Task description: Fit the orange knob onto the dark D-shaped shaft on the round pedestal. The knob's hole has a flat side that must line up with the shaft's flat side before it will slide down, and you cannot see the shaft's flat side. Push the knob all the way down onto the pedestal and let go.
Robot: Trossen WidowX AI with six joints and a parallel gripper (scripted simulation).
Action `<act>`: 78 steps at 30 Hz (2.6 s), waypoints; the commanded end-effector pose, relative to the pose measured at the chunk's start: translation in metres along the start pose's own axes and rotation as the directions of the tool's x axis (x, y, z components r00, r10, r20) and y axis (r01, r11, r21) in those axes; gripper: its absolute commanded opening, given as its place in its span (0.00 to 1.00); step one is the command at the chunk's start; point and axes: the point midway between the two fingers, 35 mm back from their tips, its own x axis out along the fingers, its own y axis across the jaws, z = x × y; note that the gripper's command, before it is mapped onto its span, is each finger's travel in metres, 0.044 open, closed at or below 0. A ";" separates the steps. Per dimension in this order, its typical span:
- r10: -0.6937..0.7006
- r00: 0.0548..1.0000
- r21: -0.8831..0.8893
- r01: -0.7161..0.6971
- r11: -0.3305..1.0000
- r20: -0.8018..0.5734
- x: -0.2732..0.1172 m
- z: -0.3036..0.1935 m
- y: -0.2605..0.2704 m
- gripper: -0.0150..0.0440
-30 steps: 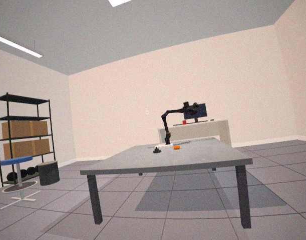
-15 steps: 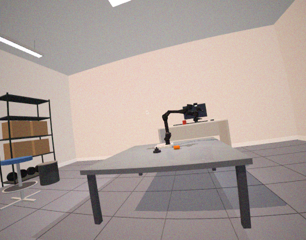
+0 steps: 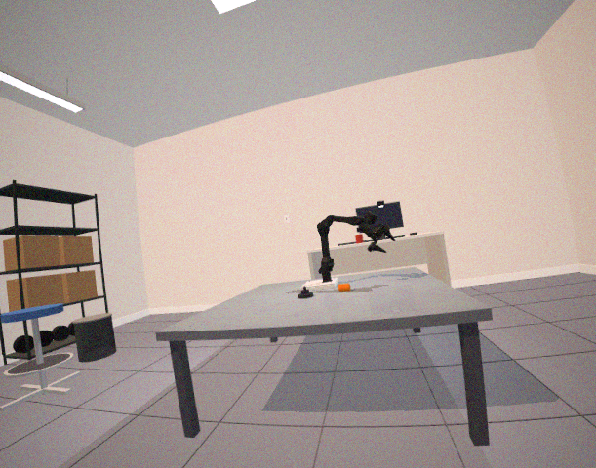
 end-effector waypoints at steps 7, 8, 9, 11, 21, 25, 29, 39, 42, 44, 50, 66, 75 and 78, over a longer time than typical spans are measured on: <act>-0.443 0.893 -0.468 0.356 0.809 -0.085 -0.012 0.015 -0.147 1.00; -0.473 0.875 -0.507 0.365 0.781 -0.099 -0.015 0.015 -0.158 1.00; -0.502 0.857 -0.545 0.369 0.753 -0.114 -0.019 0.014 -0.169 1.00; -0.557 0.817 -0.618 0.364 0.697 -0.147 -0.028 0.012 -0.190 1.00; -0.737 0.572 -0.872 0.075 0.484 -0.360 -0.083 -0.011 -0.280 1.00; -0.744 0.551 -0.879 0.038 0.475 -0.378 -0.088 -0.013 -0.286 1.00; -0.744 0.551 -0.879 0.038 0.475 -0.378 -0.088 -0.013 -0.286 1.00; -0.744 0.551 -0.879 0.038 0.475 -0.378 -0.072 -0.021 -0.302 1.00; -0.744 0.551 -0.879 0.038 0.475 -0.378 -0.072 -0.021 -0.302 1.00; -0.744 0.551 -0.879 0.038 0.475 -0.378 -0.071 -0.021 -0.302 1.00; -0.744 0.551 -0.879 0.038 0.475 -0.378 -0.064 -0.024 -0.309 1.00; -0.744 0.551 -0.879 0.038 0.475 -0.378 -0.046 -0.033 -0.326 1.00; -0.744 0.551 -0.879 0.038 0.475 -0.378 -0.041 -0.036 -0.331 0.91; -0.744 0.551 -0.879 0.038 0.475 -0.378 -0.041 -0.036 -0.331 0.78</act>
